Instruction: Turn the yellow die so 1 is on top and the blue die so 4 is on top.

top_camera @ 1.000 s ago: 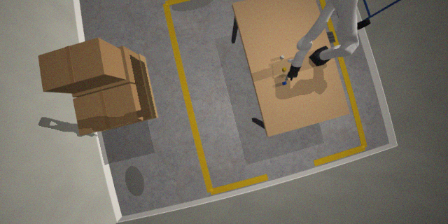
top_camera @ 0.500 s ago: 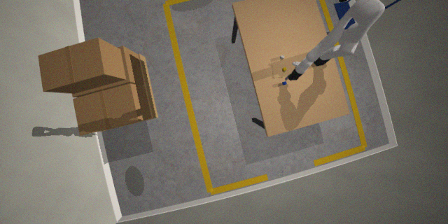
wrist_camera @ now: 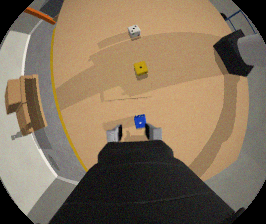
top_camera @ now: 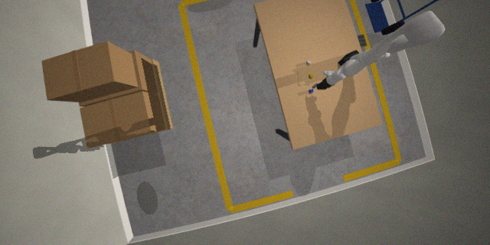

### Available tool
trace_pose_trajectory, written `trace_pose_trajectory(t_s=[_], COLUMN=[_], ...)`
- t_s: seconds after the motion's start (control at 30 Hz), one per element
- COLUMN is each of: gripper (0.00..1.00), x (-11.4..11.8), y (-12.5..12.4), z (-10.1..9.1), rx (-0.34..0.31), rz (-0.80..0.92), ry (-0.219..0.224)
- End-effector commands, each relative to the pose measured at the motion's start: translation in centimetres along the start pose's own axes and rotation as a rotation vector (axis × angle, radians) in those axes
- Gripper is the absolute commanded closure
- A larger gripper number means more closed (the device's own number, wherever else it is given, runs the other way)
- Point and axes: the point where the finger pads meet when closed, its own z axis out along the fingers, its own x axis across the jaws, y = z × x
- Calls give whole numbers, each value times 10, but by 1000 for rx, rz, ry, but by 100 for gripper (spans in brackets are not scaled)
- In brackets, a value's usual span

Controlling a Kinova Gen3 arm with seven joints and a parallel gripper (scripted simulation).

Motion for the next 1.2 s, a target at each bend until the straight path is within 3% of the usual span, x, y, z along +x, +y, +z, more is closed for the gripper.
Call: trace_pose_trajectory(t_s=[0.0, 0.17, 0.47, 0.8, 0.83, 1.17], gripper=[13, 13, 13, 13, 0, 0], x=[8, 8, 8, 8, 8, 8], y=[25, 26, 30, 31, 31, 29], z=[1, 1, -1, -2, -2, 0], rx=[111, 126, 211, 223, 223, 223], rz=[-58, -59, -64, -65, -65, -68], ry=[118, 118, 114, 113, 113, 113])
